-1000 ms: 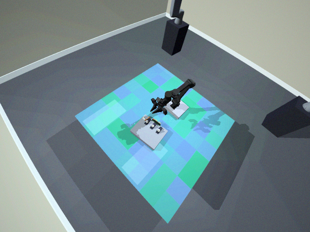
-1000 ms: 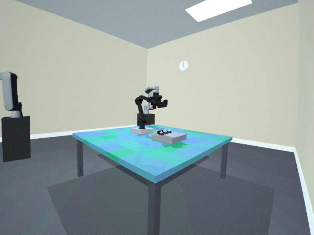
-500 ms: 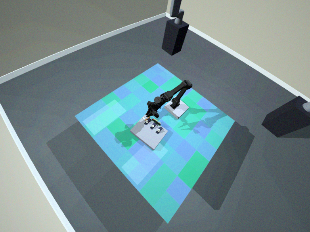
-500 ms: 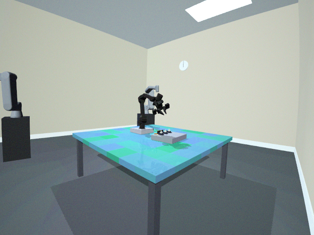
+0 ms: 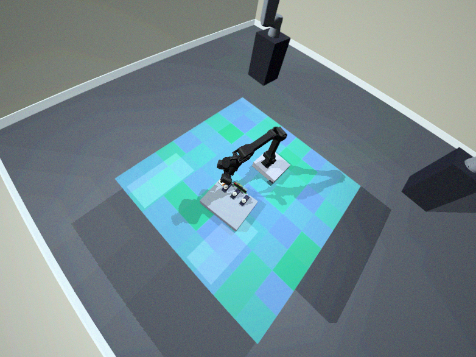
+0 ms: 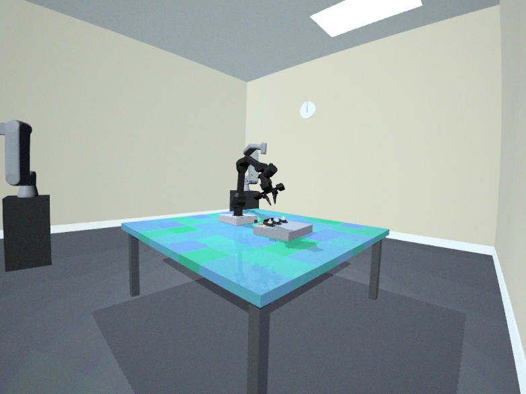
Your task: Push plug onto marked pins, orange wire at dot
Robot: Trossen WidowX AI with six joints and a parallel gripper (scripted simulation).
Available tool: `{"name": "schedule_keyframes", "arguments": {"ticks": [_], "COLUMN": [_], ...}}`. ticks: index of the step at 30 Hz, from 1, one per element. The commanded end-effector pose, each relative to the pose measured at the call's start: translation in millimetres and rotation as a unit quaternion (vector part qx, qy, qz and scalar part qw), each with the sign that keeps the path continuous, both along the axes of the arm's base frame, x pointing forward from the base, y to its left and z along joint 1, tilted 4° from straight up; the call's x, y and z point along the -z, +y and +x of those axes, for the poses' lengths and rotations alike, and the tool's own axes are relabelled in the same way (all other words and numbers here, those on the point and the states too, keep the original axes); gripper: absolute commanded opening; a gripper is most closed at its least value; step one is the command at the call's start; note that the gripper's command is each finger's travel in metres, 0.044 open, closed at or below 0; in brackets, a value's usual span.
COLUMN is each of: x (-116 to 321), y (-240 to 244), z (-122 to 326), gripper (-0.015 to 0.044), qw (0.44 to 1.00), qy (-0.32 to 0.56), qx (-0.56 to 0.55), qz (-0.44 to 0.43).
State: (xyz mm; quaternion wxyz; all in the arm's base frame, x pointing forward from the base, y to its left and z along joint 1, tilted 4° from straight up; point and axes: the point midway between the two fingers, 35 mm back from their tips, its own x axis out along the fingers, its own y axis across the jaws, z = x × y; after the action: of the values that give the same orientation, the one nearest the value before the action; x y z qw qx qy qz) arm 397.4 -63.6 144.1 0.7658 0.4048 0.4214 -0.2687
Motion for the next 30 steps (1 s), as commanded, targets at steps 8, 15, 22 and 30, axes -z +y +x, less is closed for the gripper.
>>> {"name": "schedule_keyframes", "arguments": {"ticks": [8, 15, 22, 30], "x": [47, 72, 84, 101], "y": [-16, -24, -28, -28], "z": [-9, -19, -25, -25], "gripper": [0.0115, 0.0115, 0.0115, 0.0115], "qw": [0.980, 0.949, 0.929, 0.929], "qy": [0.135, 0.215, 0.254, 0.254], "qx": [0.126, 0.206, 0.246, 0.246], "qz": [0.073, 0.103, 0.114, 0.114]}}
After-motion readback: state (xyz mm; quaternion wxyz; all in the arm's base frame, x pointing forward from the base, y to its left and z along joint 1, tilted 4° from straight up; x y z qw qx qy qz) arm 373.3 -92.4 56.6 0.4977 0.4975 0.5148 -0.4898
